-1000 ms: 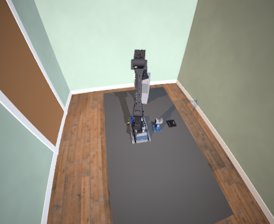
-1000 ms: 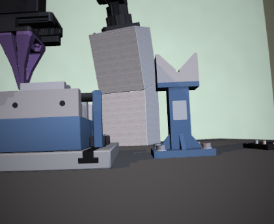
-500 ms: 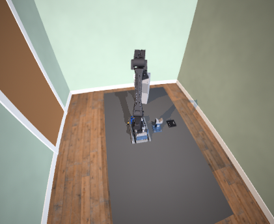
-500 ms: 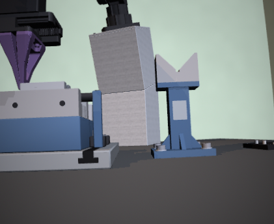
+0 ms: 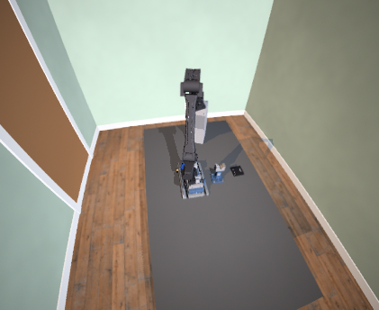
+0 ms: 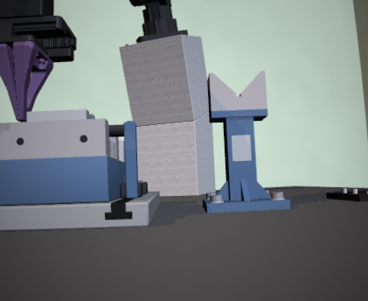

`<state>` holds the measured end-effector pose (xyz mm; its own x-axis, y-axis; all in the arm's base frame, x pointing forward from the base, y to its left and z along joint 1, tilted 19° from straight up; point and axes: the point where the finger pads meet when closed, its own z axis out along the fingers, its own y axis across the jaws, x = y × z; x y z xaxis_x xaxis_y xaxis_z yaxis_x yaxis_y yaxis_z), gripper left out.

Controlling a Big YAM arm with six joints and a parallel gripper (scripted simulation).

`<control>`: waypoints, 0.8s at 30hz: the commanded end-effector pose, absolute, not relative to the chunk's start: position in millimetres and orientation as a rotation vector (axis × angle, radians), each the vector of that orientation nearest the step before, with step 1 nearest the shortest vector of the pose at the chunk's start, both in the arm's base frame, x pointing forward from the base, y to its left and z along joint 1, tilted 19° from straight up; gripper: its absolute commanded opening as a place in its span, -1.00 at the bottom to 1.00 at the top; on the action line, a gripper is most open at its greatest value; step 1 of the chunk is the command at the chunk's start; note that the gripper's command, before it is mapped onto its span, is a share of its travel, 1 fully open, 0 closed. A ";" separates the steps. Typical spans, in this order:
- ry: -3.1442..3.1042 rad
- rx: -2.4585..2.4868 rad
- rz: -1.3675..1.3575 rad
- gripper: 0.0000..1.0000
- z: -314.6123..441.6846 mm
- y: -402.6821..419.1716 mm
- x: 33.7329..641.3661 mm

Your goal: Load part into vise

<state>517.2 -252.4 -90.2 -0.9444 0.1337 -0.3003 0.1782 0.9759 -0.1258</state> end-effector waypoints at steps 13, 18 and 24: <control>2.817 0.211 -0.224 -1.00 -77.3 -256.0 521.1; 2.810 0.210 -0.226 -1.00 -67.8 -254.9 520.9; 2.818 0.210 -0.222 -1.00 -64.2 -250.9 515.5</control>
